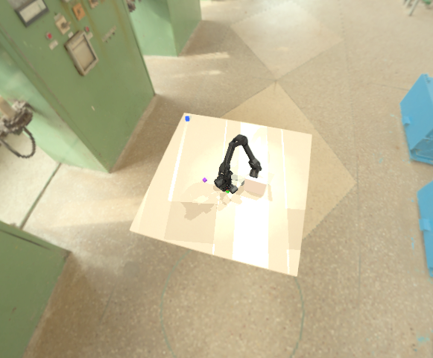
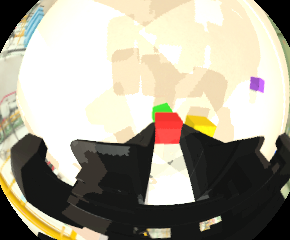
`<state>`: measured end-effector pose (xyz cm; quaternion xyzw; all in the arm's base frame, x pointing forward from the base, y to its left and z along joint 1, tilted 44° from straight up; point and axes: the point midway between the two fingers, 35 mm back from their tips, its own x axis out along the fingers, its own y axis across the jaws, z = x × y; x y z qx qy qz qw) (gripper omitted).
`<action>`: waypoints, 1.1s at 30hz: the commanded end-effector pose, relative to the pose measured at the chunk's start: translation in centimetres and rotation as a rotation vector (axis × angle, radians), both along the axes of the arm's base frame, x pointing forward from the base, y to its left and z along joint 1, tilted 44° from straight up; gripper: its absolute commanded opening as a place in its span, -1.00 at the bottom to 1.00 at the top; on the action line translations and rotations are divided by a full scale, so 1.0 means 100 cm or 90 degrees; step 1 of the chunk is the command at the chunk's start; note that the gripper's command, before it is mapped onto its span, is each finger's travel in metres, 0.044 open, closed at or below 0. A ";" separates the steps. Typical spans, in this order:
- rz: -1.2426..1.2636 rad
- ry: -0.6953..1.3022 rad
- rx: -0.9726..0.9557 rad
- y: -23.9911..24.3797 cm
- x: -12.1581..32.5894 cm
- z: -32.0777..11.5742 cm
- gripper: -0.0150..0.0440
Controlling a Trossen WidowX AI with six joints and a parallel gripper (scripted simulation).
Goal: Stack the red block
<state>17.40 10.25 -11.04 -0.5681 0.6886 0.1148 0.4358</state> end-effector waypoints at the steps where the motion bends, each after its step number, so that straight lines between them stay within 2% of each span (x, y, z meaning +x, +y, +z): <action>1: 0.004 0.002 -0.003 0.000 0.000 0.000 -0.49; 3: 0.004 0.002 -0.003 0.003 0.000 0.003 -0.49; 20: 0.001 0.001 -0.002 0.000 0.000 0.000 1.00; 33: 0.001 0.001 -0.002 0.000 0.000 0.000 1.00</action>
